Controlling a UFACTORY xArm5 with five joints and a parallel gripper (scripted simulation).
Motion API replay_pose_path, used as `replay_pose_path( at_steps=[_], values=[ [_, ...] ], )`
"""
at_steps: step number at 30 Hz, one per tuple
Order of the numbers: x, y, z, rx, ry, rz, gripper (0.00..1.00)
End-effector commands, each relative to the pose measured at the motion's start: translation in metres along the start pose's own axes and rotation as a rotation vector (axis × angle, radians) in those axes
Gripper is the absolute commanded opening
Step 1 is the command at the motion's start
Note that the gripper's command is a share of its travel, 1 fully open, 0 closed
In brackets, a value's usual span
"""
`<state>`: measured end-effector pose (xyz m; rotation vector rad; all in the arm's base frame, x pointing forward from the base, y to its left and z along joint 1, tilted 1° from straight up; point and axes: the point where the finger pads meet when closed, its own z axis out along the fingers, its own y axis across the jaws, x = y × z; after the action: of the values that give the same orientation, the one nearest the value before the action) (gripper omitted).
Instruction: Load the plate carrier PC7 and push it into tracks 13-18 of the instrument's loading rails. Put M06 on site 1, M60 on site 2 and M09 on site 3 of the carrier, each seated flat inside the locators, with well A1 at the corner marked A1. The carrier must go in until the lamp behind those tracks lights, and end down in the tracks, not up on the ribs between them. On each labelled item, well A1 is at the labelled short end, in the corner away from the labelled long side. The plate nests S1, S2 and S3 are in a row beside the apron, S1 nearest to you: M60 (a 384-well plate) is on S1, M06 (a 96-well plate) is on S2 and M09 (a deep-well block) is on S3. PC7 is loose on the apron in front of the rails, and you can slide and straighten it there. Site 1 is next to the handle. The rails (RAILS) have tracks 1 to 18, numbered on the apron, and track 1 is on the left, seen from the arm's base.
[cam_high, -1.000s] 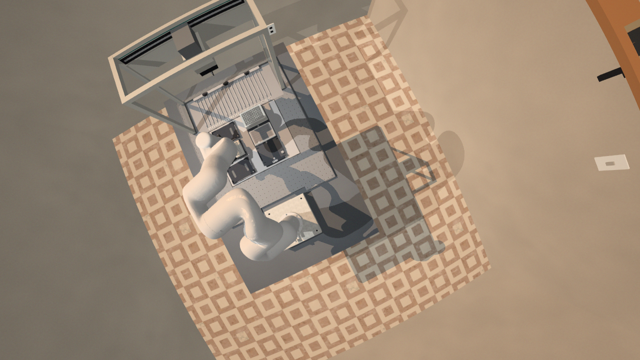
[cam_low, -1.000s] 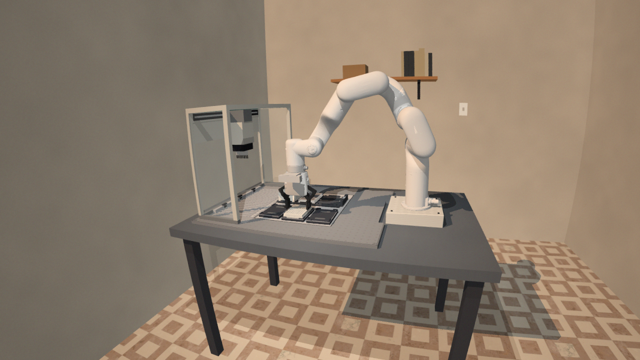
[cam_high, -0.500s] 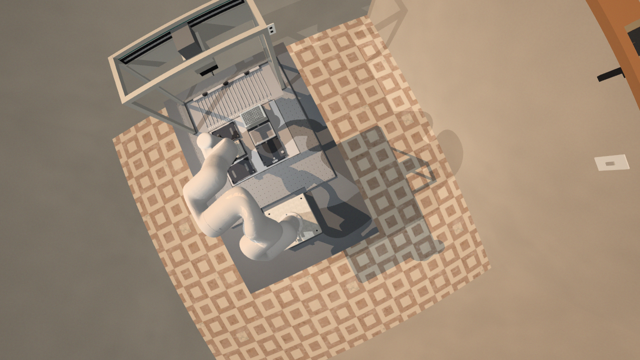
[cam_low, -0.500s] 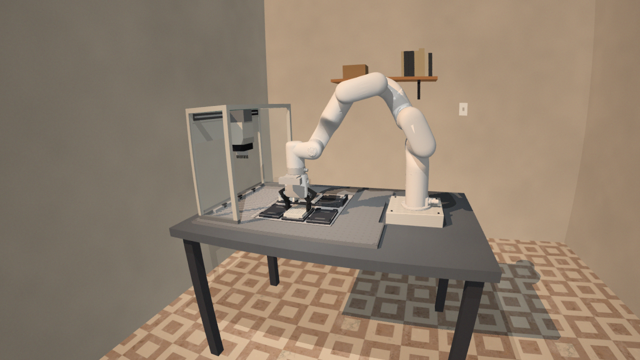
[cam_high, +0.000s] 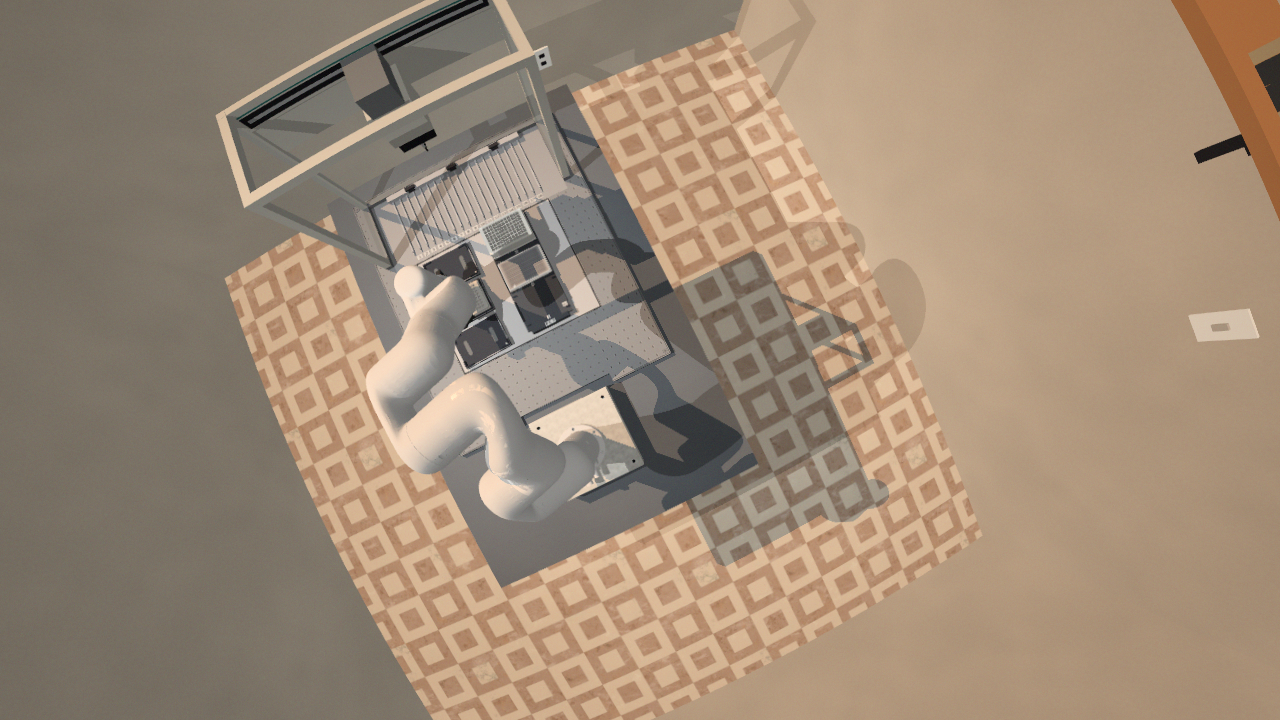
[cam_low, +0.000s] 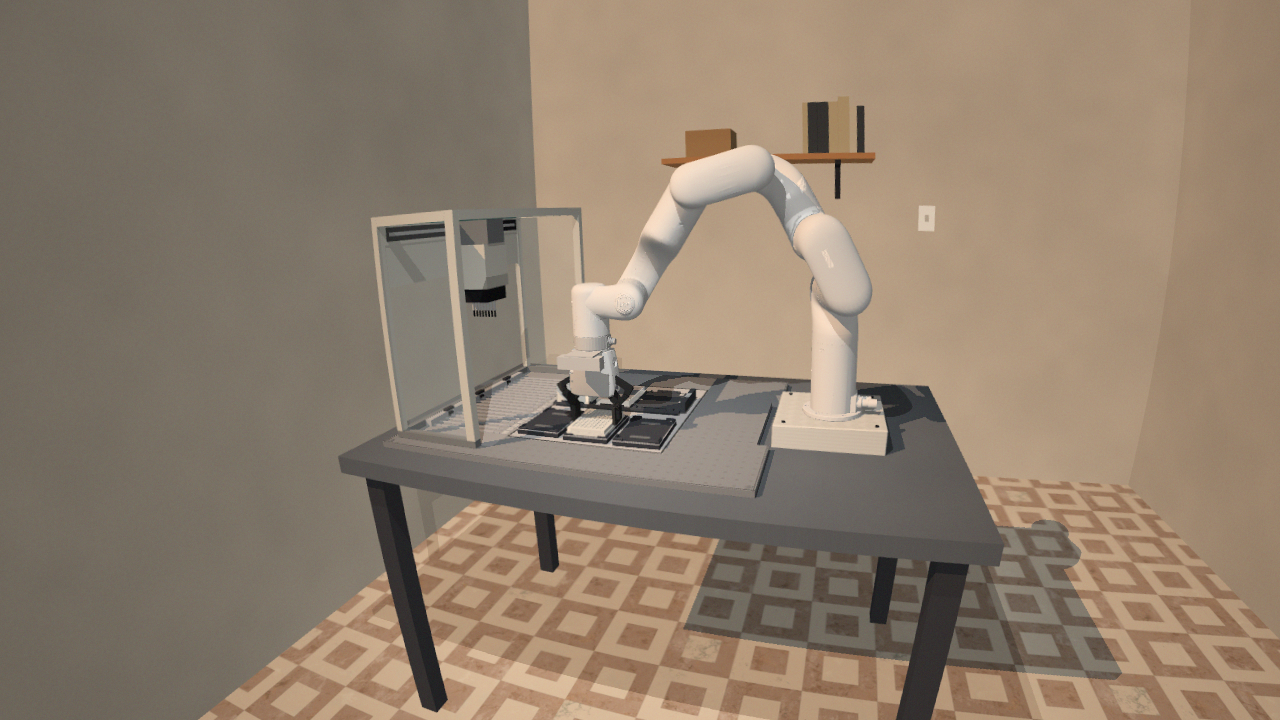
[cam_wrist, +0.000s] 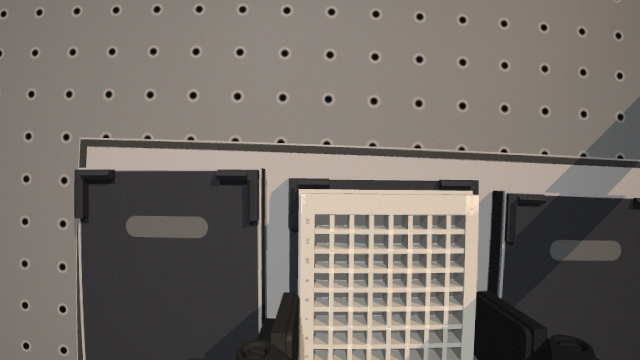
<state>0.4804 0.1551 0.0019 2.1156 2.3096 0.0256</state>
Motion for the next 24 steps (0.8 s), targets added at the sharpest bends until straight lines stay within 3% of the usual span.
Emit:
replay_pose_path(
  at_steps=[1, 3, 4, 24],
  values=[
    [0.0003, 0.0014, -0.0014, -0.005, -0.003, 0.000, 1.00],
    [0.0003, 0.0014, -0.0014, -0.005, -0.003, 0.000, 1.00],
    [0.0003, 0.0014, -0.0021, -0.005, -0.003, 0.000, 0.00],
    [0.0003, 0.0014, -0.0021, -0.005, -0.003, 0.000, 0.00]
  ],
)
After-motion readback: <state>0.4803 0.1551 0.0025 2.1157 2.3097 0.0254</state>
